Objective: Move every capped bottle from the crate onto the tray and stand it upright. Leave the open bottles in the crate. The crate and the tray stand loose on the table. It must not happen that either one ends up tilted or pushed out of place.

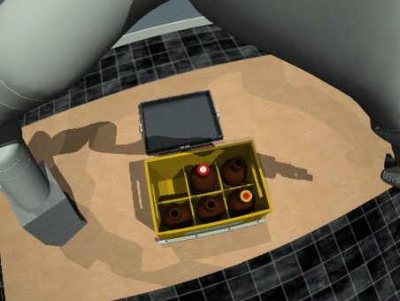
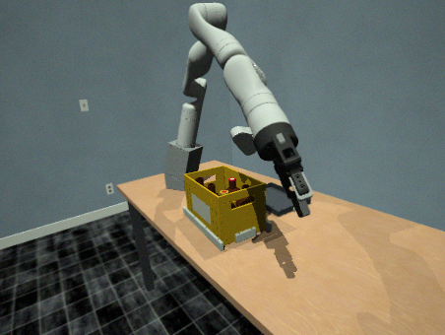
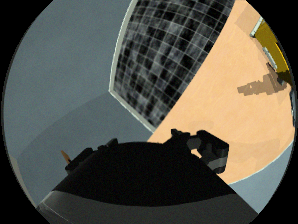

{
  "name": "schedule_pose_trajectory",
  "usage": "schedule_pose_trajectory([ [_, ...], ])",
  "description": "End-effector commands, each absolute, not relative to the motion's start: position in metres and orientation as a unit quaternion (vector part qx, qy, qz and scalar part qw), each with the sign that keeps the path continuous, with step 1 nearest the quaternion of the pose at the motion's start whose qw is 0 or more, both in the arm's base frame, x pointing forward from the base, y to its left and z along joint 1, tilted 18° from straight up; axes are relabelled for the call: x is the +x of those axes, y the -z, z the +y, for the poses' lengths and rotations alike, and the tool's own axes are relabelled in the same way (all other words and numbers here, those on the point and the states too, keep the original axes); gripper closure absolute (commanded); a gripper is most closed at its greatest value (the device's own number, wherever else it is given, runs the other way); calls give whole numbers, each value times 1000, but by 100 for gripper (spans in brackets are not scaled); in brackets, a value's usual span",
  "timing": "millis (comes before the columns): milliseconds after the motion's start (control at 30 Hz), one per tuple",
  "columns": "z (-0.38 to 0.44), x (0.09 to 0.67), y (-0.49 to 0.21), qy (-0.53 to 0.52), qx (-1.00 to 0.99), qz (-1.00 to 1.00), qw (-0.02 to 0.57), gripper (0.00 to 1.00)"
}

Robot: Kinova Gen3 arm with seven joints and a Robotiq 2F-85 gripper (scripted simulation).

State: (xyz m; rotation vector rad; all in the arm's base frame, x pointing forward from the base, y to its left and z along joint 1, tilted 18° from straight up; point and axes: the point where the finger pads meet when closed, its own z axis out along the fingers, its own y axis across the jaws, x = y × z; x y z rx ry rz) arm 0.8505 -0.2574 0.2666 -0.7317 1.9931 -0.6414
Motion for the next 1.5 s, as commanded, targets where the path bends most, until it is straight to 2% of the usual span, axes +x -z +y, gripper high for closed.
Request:
schedule_pose_trajectory([
  [0,-261,850,-270,261,-294,804,446,0],
  [1467,-160,784,-205,163,-494,792,320,0],
])
